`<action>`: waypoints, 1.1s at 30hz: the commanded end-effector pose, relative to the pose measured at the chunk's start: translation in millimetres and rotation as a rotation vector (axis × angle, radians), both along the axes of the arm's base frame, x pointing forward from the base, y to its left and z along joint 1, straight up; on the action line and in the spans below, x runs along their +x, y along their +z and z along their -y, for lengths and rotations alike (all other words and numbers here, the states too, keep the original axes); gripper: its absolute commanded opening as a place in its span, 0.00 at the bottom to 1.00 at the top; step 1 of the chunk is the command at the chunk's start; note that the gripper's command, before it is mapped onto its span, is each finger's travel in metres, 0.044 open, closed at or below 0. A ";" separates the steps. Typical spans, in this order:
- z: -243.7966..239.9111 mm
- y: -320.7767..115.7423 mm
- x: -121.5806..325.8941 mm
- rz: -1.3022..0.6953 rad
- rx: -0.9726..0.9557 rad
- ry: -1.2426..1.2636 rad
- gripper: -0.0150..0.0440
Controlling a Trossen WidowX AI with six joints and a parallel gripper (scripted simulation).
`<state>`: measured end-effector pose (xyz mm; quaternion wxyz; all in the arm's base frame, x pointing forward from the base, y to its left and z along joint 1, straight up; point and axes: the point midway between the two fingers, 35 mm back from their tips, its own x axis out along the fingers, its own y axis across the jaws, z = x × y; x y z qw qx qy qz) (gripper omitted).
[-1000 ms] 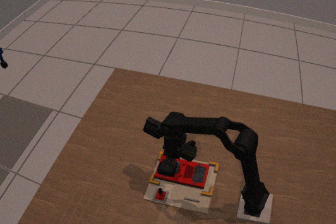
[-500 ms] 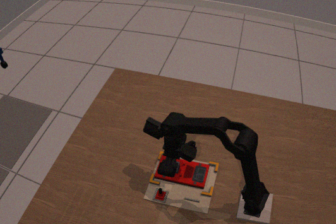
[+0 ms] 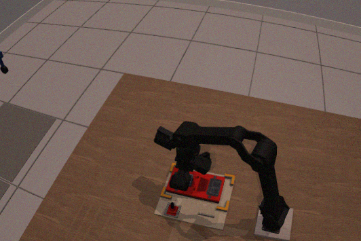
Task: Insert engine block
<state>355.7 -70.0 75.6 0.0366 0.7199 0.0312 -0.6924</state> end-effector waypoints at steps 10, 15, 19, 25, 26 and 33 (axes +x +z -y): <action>-0.8 -2.7 0.0 0.000 0.006 -0.004 0.52; -0.7 -3.5 0.0 0.000 0.006 -0.006 0.52; -0.7 -4.1 0.0 0.000 0.006 -0.007 0.52; -0.7 -5.0 0.1 0.000 0.006 -0.007 0.52; -0.7 -5.2 0.1 0.000 0.006 -0.007 0.52; 0.0 -4.5 0.2 0.000 0.000 -0.002 0.66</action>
